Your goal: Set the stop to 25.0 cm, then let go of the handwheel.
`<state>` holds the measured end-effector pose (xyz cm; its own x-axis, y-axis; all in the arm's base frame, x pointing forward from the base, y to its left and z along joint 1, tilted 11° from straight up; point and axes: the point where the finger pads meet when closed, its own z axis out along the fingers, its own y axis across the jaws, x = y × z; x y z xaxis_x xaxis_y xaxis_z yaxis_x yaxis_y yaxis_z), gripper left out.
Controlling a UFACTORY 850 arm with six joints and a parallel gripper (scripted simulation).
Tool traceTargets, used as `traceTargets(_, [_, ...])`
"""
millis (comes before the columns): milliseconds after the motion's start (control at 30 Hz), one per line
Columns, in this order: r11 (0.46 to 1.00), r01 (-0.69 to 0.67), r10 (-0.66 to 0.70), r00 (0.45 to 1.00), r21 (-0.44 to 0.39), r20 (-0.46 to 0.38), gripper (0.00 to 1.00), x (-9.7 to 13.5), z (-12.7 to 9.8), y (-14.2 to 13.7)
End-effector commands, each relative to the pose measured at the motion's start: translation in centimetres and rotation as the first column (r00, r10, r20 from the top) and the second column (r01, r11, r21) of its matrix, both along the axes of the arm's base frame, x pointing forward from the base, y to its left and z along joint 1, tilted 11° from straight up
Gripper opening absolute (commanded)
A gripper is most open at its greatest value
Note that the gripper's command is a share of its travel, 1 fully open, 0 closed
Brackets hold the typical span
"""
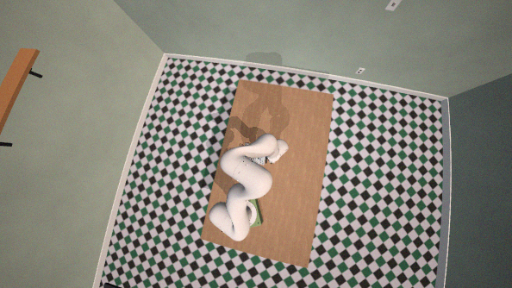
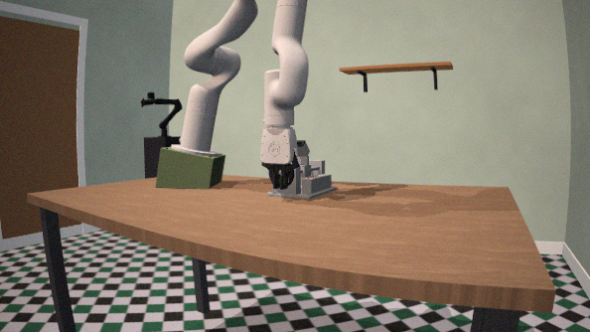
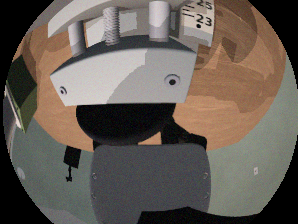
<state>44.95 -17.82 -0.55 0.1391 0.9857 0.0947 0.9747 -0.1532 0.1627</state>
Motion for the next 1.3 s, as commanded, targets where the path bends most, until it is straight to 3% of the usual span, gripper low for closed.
traceTargets(0, [1.0, 0.001, -0.001, 1.0, -0.003, 0.003, 0.06, -0.3, -0.3, 0.1])
traceTargets(733, [1.0, 0.001, -0.001, 1.0, -0.003, 0.003, 0.06, -3.0, -1.2, 0.5])
traceTargets(900, [1.0, 0.001, -0.001, 1.0, -0.003, 0.003, 0.06, -5.3, 0.6, 0.7])
traceTargets(1267, [1.0, 0.001, -0.001, 1.0, -0.003, 0.003, 0.06, -5.4, 2.6, 0.5])
